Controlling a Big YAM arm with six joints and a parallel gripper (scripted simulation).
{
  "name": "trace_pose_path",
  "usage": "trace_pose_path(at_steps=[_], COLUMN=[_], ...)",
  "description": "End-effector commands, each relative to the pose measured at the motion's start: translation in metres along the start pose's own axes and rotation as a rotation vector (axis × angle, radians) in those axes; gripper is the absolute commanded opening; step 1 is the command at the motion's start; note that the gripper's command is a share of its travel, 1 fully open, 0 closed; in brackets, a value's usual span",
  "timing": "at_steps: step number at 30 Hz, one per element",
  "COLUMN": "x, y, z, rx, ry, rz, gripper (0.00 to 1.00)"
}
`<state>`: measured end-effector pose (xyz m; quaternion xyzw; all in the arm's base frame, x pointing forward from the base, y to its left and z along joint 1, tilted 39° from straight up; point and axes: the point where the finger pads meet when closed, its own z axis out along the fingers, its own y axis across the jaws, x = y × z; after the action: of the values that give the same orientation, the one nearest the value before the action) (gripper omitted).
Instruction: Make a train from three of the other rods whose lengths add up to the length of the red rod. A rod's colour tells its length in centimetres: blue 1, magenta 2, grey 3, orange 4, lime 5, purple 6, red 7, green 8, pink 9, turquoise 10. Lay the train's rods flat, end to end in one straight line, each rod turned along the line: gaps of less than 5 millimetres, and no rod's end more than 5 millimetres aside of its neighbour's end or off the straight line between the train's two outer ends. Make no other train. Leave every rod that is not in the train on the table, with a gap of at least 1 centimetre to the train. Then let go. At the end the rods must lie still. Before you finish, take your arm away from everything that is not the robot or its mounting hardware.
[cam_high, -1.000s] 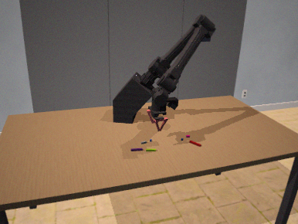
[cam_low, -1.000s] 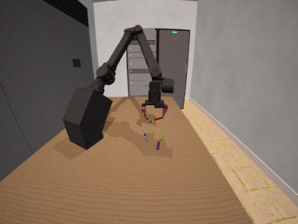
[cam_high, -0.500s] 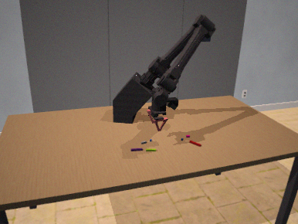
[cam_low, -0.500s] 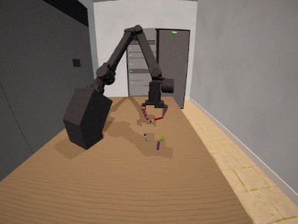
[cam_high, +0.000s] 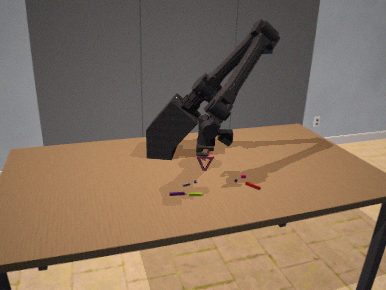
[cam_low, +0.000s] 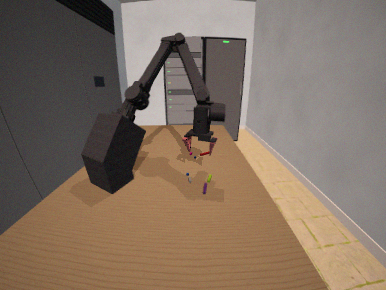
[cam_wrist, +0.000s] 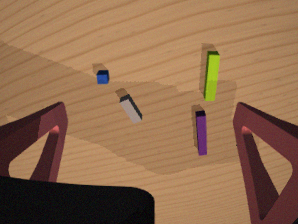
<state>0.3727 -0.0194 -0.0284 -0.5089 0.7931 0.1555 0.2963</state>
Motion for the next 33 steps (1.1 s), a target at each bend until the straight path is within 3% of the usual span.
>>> trace_pose_path(at_steps=[1, 9, 23, 24, 28, 33], x=[-0.010, -0.016, -0.023, -0.025, -0.025, -0.028], y=[-0.003, -0.001, 0.000, 0.001, 0.001, 0.002], z=[-0.002, 0.001, 0.005, 0.006, 0.006, 0.007], rx=[0.028, 0.028, 0.028, 0.028, 0.028, 0.028], ry=[-0.002, -0.004, -0.008, -0.009, -0.009, -0.011], rz=[0.113, 0.353, 0.633, 0.707, 0.707, 0.861], gripper=[1.00, 1.00, 1.00, 1.00, 1.00, 1.00])
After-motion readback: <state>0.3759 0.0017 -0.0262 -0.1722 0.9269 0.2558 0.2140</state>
